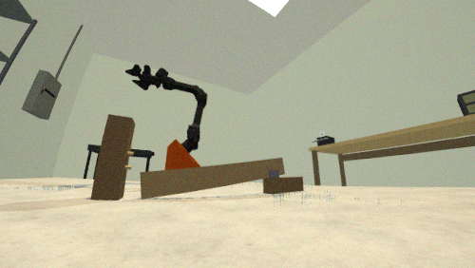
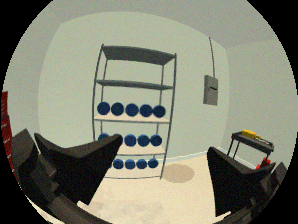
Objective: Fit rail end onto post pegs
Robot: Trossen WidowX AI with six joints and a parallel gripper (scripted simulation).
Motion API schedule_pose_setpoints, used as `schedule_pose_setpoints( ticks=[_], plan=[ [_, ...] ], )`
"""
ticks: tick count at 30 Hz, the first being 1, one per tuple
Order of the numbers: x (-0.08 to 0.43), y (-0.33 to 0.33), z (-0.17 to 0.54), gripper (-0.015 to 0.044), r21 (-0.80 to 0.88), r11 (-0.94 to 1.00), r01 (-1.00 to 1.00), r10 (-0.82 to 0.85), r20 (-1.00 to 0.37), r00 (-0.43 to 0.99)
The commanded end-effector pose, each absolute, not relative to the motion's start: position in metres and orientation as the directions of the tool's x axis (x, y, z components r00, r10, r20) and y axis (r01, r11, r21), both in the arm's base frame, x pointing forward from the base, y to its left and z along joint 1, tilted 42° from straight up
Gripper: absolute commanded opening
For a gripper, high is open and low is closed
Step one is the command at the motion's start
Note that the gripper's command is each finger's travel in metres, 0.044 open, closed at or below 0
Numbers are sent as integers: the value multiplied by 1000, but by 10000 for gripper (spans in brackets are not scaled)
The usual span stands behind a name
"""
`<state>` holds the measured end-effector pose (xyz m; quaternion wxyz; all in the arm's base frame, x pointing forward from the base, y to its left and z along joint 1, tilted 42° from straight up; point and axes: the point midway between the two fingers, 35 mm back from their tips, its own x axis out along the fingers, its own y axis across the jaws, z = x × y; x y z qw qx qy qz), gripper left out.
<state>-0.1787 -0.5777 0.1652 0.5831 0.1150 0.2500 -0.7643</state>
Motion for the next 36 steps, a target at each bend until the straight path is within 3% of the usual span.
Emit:
schedule_pose_setpoints(
  ticks=[1,11,21,29,36],
  plan=[
    [-115,-583,139,440,-300,9,954,-826,-539,-162],
    [52,-558,82,440,-339,518,786,-717,-672,183],
    [198,-475,27,440,-285,885,368,-429,-807,405],
    [287,-370,-11,440,-176,981,-77,-120,-876,468],
    [334,-260,-37,440,-56,882,-467,163,-895,415]
  ],
)
